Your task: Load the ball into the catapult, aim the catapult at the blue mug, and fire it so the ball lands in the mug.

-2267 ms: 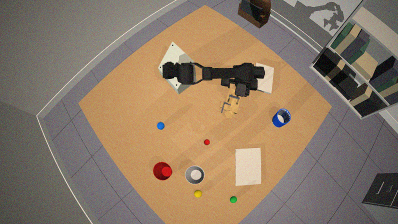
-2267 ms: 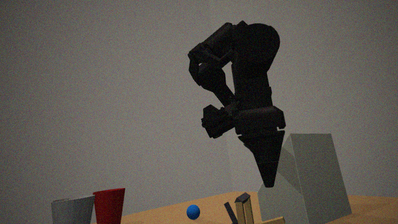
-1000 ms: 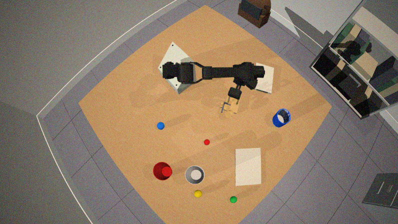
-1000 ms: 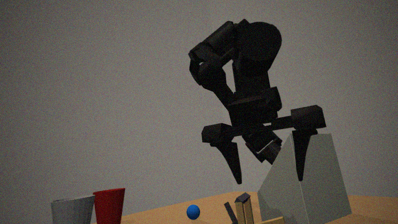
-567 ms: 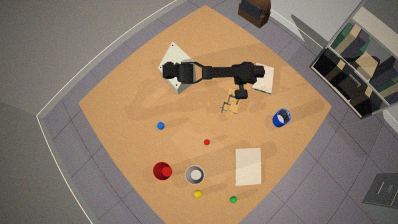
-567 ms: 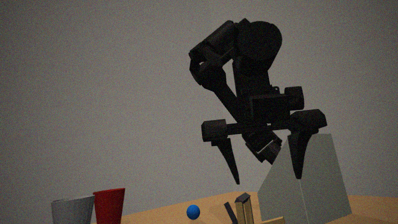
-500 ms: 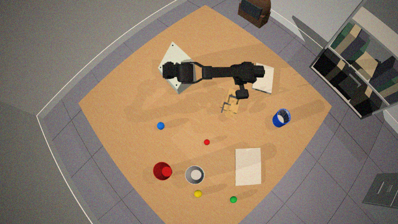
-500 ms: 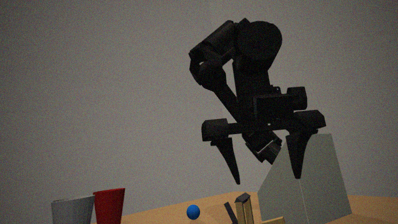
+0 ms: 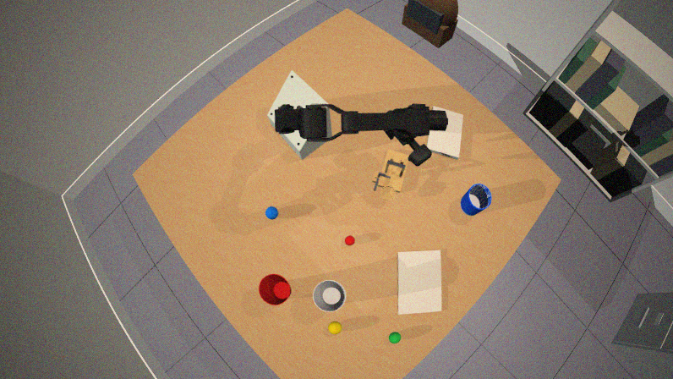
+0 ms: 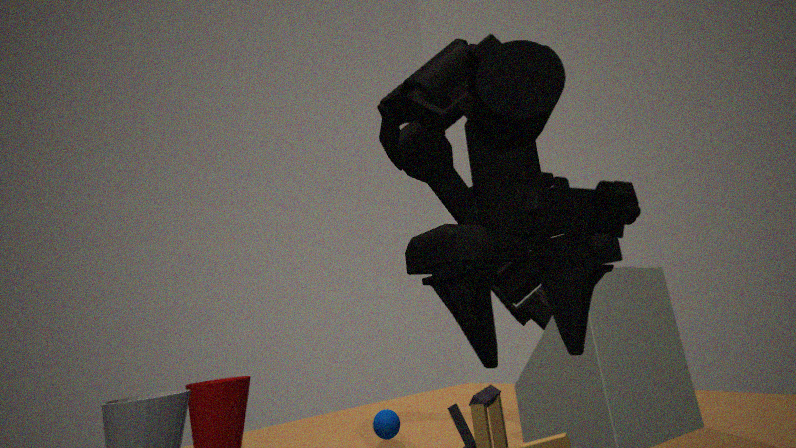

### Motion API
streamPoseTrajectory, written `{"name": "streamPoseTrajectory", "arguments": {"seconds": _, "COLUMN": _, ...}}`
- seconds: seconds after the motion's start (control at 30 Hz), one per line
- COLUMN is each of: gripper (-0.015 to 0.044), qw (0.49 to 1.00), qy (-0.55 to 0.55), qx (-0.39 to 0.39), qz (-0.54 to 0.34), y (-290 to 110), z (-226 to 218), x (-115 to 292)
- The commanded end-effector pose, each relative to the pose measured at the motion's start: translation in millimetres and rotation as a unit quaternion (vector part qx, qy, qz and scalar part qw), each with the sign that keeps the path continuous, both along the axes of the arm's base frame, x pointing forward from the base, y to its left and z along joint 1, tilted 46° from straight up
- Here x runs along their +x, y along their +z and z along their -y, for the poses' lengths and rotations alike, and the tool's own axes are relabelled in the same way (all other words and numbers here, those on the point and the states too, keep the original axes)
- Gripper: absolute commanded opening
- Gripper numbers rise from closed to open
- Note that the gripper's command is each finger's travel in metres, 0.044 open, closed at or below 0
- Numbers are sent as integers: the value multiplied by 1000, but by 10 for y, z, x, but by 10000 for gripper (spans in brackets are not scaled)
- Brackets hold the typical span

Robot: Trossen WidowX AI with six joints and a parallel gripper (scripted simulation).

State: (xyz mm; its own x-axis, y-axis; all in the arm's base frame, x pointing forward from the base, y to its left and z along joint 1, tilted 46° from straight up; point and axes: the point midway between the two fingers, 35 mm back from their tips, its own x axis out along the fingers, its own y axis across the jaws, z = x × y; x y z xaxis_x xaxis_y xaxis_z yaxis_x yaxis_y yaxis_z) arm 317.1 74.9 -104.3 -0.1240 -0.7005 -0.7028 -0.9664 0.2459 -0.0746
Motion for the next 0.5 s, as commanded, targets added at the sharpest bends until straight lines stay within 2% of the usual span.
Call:
{"name": "streamPoseTrajectory", "arguments": {"seconds": 0.0, "gripper": 440, "qw": 997, "qy": 51, "qx": 11, "qz": -53, "y": 5, "z": -9, "x": -4}}
{"name": "streamPoseTrajectory", "arguments": {"seconds": 0.33, "gripper": 440, "qw": 970, "qy": 169, "qx": 32, "qz": -171, "y": 12, "z": -16, "x": -8}}
{"name": "streamPoseTrajectory", "arguments": {"seconds": 0.47, "gripper": 440, "qw": 967, "qy": 177, "qx": 33, "qz": -179, "y": 13, "z": -16, "x": -8}}
